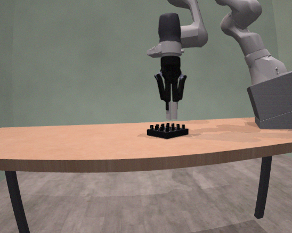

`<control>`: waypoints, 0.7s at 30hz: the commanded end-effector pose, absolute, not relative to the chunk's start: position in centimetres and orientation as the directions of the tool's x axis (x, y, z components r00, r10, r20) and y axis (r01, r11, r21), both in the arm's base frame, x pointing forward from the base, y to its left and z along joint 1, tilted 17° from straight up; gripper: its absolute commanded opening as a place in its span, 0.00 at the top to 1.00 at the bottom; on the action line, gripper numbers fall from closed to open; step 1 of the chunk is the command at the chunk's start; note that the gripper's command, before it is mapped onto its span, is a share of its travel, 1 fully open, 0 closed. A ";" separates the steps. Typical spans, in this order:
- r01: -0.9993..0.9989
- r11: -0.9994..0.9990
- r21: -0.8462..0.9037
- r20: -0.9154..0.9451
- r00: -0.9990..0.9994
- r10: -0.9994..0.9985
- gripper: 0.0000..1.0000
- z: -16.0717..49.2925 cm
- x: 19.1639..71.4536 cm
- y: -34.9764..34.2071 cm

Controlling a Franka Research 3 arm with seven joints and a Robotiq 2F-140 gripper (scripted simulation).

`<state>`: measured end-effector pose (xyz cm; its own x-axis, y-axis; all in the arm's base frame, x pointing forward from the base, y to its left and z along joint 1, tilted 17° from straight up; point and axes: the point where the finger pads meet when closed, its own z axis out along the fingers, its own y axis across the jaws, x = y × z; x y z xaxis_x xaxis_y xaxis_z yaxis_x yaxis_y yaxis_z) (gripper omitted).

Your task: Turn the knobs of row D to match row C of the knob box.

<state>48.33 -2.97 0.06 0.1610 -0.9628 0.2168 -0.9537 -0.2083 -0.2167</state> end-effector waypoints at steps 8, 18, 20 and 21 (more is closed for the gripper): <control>-0.954 -0.228 -0.196 0.224 0.183 -0.957 0.88 1.3 47.7 -3.0; -0.954 -0.228 -0.196 0.224 0.183 -0.957 0.88 1.3 47.7 -3.0; -0.954 -0.228 -0.196 0.224 0.183 -0.957 0.00 1.3 47.7 -3.0; -0.954 -0.228 -0.196 0.224 0.183 -0.957 0.00 1.3 47.7 -3.0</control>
<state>47.90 -2.95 1.38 0.1667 -0.9609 0.2210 -0.9551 -0.2131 -0.2061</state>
